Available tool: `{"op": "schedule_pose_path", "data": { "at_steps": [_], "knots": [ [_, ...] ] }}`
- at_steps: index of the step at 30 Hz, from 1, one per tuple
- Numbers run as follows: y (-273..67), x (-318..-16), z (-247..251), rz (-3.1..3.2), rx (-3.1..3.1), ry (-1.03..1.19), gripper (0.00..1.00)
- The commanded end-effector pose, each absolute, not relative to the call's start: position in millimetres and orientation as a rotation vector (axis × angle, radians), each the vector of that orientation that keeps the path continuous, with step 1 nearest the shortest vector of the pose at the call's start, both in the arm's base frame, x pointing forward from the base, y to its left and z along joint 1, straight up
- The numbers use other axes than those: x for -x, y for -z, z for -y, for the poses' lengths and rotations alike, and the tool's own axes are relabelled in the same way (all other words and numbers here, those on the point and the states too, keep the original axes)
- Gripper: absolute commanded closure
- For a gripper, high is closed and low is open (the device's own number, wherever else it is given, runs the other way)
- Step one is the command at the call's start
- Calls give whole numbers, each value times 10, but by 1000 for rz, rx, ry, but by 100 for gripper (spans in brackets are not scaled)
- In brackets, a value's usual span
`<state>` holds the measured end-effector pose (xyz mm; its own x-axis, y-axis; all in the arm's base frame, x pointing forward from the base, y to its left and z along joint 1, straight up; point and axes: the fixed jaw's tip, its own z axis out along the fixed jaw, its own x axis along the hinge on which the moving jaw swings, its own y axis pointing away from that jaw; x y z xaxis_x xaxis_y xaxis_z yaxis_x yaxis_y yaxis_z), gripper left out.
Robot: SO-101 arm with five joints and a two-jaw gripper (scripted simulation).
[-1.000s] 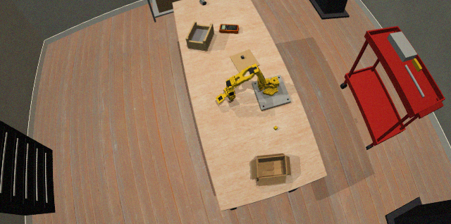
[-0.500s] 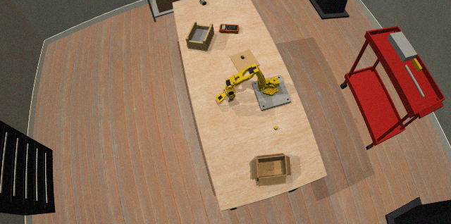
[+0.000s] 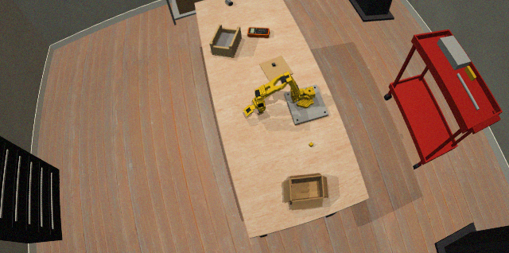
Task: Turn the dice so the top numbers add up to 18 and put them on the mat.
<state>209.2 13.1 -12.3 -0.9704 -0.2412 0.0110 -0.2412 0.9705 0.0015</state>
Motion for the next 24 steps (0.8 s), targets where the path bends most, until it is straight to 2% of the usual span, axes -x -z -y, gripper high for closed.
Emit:
{"op": "schedule_pose_path", "data": {
  "at_steps": [1,8,17,24],
  "knots": [
    [152,-2079,-115,3093,-382,4,96],
    [152,-2079,-115,3093,-382,4,100],
    [135,-2081,-116,3093,-382,4,100],
    [0,-2092,-125,3093,-382,4,100]
  ]
}}
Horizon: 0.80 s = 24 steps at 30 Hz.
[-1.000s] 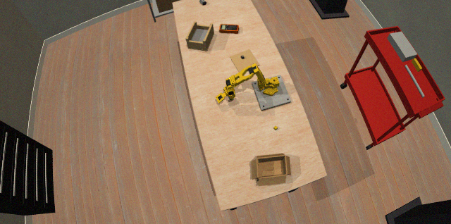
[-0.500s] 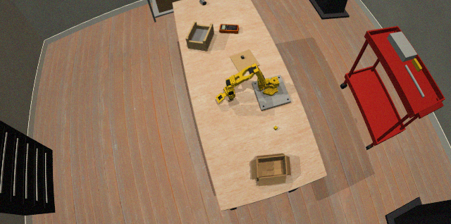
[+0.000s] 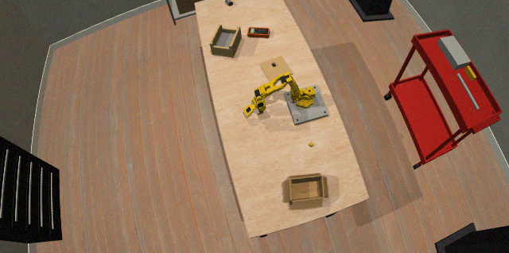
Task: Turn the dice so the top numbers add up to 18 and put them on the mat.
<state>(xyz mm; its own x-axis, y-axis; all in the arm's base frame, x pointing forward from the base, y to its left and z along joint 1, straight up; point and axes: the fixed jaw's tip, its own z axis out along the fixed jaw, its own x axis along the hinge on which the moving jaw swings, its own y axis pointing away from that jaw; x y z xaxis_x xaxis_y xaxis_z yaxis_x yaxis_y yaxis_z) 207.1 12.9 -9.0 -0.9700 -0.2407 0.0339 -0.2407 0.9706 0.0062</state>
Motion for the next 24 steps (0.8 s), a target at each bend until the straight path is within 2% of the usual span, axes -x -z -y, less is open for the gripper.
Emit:
{"op": "schedule_pose_path", "data": {
  "at_steps": [1,14,24],
  "knots": [
    [-29,-2093,-127,3093,-382,4,100],
    [-308,-2077,-144,3093,-382,3,100],
    [-337,-2072,-146,3093,-382,3,100]
  ]
}}
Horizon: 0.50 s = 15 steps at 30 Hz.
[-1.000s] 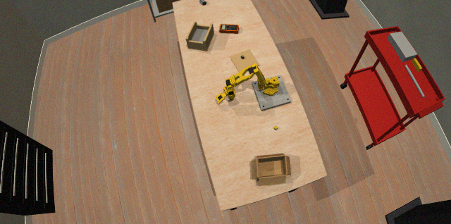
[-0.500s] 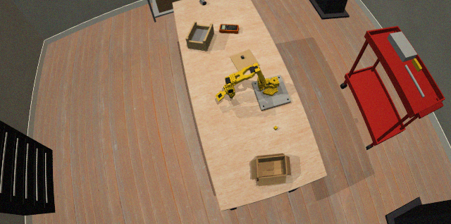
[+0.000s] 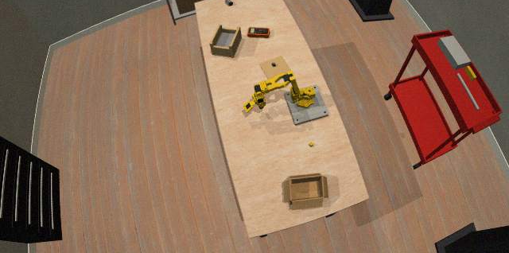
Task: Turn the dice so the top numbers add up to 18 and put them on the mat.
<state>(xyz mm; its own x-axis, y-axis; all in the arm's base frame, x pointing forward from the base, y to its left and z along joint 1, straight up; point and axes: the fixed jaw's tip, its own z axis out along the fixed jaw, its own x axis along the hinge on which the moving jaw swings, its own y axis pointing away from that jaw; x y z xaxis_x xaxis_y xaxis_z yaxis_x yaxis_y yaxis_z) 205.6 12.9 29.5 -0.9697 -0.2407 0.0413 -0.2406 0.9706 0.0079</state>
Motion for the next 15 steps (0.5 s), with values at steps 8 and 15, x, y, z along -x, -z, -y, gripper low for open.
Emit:
{"op": "schedule_pose_path", "data": {
  "at_steps": [8,15],
  "knots": [
    [-337,-2069,-145,3083,-457,4,100],
    [-338,-2062,-142,3059,-600,6,100]
  ]
}}
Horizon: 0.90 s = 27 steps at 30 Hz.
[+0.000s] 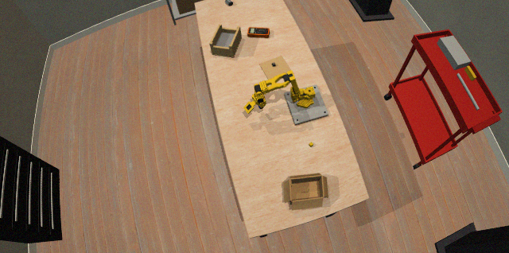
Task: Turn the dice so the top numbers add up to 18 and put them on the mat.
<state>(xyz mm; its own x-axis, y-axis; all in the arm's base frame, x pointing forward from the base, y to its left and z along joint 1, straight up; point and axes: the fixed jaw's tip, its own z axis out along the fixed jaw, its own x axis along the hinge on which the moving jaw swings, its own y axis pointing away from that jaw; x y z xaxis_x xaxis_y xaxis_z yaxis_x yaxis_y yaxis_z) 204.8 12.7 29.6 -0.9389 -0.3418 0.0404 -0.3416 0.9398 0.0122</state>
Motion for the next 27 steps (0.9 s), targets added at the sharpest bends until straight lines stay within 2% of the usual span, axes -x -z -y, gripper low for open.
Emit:
{"op": "schedule_pose_path", "data": {
  "at_steps": [1,27],
  "knots": [
    [-338,-2060,-142,3051,-638,7,100],
    [-339,-2017,-87,2460,-1921,23,100]
  ]
}}
